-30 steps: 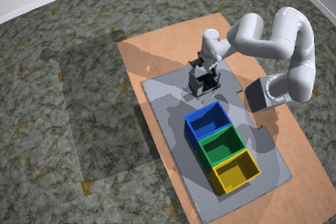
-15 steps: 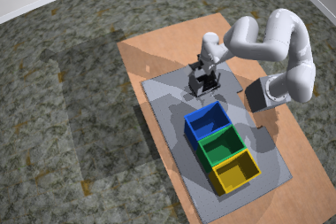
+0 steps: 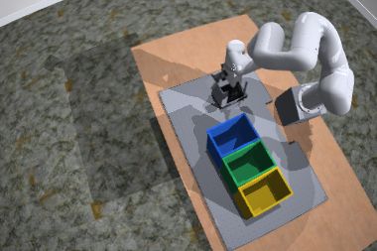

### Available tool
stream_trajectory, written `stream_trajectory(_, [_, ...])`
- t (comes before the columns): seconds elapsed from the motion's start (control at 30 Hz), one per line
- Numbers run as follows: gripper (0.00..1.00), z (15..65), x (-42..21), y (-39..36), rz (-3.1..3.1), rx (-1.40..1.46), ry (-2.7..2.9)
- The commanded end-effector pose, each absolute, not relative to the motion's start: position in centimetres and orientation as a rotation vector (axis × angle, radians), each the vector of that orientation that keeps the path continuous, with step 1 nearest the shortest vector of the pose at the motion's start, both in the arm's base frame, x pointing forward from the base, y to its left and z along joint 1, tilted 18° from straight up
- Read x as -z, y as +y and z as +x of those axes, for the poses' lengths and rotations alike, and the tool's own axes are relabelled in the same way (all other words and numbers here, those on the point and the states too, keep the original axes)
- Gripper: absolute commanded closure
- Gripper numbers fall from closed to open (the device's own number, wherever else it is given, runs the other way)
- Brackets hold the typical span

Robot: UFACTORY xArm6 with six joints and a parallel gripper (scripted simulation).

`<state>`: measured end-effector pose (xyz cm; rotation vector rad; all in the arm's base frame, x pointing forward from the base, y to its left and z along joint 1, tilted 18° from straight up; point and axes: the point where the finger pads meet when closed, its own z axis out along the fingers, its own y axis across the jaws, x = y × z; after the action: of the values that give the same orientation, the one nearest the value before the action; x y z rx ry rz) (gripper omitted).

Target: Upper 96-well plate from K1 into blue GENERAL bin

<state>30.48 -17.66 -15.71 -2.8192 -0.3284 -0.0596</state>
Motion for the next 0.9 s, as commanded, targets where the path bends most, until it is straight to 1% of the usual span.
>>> stream_trajectory(0.0, [0.00, 30.6, 16.4, -17.5, -2.822, 0.065, -0.328])
stream_trajectory(0.47, [0.00, 30.6, 18.4, -16.9, -2.822, 0.065, -0.328])
stream_trajectory(0.87, [0.00, 30.6, 18.4, -16.9, -2.822, 0.065, -0.328])
